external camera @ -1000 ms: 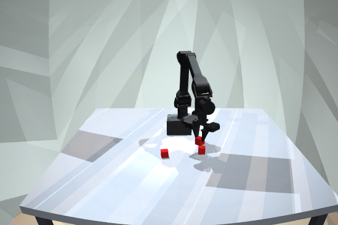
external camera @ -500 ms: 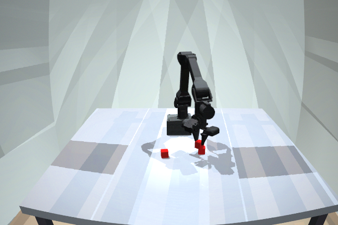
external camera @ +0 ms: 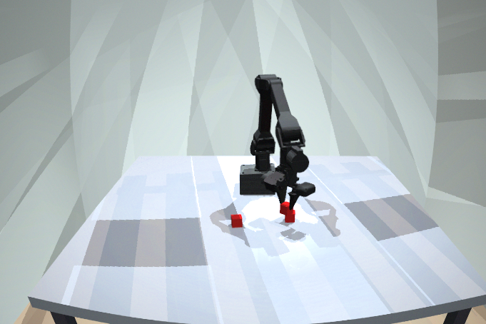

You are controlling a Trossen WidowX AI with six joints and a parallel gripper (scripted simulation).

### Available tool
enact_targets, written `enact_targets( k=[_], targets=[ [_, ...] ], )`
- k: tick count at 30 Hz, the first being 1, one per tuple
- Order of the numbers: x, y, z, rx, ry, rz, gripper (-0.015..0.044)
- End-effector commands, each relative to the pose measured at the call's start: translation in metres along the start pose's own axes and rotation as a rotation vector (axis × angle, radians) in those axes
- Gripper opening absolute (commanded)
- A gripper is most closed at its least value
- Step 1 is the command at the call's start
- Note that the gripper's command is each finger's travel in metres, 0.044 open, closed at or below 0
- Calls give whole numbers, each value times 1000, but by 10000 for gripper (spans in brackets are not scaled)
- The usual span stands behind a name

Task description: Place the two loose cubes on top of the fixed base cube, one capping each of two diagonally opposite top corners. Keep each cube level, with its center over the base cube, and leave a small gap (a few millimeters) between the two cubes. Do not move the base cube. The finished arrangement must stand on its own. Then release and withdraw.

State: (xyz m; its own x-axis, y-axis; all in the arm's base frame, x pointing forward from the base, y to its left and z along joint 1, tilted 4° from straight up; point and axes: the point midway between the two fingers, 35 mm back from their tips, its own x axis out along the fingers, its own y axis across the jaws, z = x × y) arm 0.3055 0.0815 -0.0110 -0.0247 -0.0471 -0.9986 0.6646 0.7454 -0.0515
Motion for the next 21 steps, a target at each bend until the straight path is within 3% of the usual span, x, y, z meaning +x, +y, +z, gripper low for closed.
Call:
enact_targets(
  k=[1,2,6,21],
  targets=[
    [1,0,-1,3,5,1,105],
    [1,0,-1,3,5,1,105],
    [1,0,-1,3,5,1,205],
    [-19,0,0,0,0,0,205]
  ],
)
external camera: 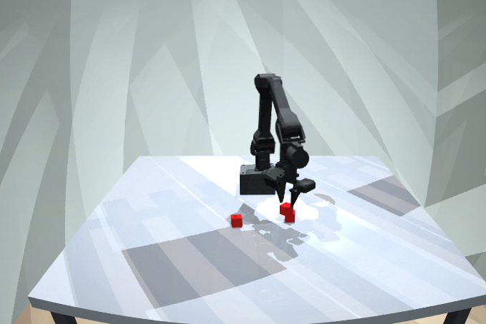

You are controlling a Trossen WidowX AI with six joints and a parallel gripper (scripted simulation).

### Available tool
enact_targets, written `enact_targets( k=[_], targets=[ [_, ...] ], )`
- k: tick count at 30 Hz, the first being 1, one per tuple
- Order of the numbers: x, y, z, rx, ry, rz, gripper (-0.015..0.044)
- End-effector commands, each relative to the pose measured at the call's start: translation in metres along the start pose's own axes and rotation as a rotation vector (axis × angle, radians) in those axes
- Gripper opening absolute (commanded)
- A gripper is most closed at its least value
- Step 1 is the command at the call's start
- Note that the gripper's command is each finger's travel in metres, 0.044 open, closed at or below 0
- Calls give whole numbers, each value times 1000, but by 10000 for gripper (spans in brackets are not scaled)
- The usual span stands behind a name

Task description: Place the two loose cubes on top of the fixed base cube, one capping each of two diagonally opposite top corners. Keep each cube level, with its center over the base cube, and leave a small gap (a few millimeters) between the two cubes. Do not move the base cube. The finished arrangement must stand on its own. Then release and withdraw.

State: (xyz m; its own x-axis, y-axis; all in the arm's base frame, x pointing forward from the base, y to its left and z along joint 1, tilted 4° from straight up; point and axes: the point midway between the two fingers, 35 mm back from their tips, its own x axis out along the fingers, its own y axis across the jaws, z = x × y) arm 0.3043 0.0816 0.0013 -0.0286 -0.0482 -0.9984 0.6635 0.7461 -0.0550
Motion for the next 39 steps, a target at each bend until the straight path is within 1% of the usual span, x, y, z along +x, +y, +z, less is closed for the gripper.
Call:
enact_targets(
  k=[1,10,12,13,21,32,35,39],
  targets=[
    [-8,1,1,1,-2,3,205],
    [-18,1,1,1,-2,4,205],
    [-16,-1,3,7,-2,2,258],
    [-17,-2,6,18,-2,3,265],
    [-31,-30,51,185,-9,6,265],
    [-55,-87,114,552,-9,1,265],
    [-60,-100,125,626,-9,0,265],
    [-61,-104,128,651,-9,-1,265]
  ],
)
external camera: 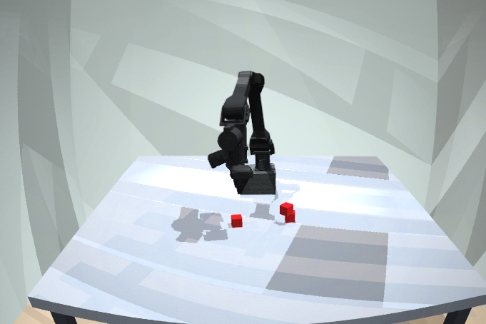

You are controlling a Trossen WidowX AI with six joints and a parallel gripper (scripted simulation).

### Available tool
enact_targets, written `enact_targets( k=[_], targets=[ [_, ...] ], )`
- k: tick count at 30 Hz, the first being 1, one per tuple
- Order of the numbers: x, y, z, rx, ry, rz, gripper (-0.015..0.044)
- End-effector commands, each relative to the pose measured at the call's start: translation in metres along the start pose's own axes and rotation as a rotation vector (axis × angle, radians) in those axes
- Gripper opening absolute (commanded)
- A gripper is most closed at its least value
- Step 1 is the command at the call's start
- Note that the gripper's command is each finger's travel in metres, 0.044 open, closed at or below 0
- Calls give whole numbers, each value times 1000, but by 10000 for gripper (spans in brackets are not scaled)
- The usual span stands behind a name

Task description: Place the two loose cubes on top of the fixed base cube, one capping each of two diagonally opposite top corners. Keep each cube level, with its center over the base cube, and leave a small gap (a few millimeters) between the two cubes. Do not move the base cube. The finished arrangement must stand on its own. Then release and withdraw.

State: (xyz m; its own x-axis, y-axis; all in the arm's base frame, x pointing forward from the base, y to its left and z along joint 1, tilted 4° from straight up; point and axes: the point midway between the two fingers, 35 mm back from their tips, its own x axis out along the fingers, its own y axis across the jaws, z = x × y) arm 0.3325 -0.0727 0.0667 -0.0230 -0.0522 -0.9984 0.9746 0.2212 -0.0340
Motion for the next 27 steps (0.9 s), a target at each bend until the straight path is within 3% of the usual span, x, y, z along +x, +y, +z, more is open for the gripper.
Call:
enact_targets(
  k=[1,9,27],
  targets=[
    [-3,-1,6,30,-3,-3,265],
    [58,-1,6,30,-3,-3,265],
    [80,-2,6,29,-3,-4,265]
  ],
)
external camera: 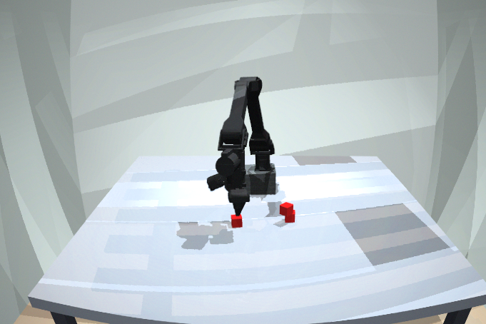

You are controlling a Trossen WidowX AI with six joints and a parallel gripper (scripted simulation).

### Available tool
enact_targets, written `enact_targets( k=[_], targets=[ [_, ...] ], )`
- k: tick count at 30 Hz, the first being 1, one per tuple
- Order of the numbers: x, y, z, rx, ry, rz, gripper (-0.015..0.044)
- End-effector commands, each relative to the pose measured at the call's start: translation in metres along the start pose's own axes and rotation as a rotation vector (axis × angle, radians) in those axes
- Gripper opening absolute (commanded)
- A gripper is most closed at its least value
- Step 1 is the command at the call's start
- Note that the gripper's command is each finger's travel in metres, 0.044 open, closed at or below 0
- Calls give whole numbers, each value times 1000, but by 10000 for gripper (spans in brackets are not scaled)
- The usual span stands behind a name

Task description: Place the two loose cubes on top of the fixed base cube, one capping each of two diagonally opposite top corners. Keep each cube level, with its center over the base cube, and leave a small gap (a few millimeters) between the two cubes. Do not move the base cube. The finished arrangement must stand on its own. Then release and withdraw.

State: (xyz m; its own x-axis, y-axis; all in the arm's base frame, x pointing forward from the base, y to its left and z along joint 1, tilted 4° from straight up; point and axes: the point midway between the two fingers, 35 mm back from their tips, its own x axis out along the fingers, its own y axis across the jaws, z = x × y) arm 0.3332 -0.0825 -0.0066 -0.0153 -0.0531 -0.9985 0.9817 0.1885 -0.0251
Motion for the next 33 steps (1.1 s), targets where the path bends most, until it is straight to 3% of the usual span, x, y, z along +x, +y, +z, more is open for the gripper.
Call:
enact_targets(
  k=[1,19,25,33],
  targets=[
    [8,-3,-1,-5,0,-11,265],
    [34,-3,0,-4,-1,-11,265],
    [34,-3,0,-4,-1,-11,107],
    [23,-1,0,-4,-1,-10,105]
  ],
)
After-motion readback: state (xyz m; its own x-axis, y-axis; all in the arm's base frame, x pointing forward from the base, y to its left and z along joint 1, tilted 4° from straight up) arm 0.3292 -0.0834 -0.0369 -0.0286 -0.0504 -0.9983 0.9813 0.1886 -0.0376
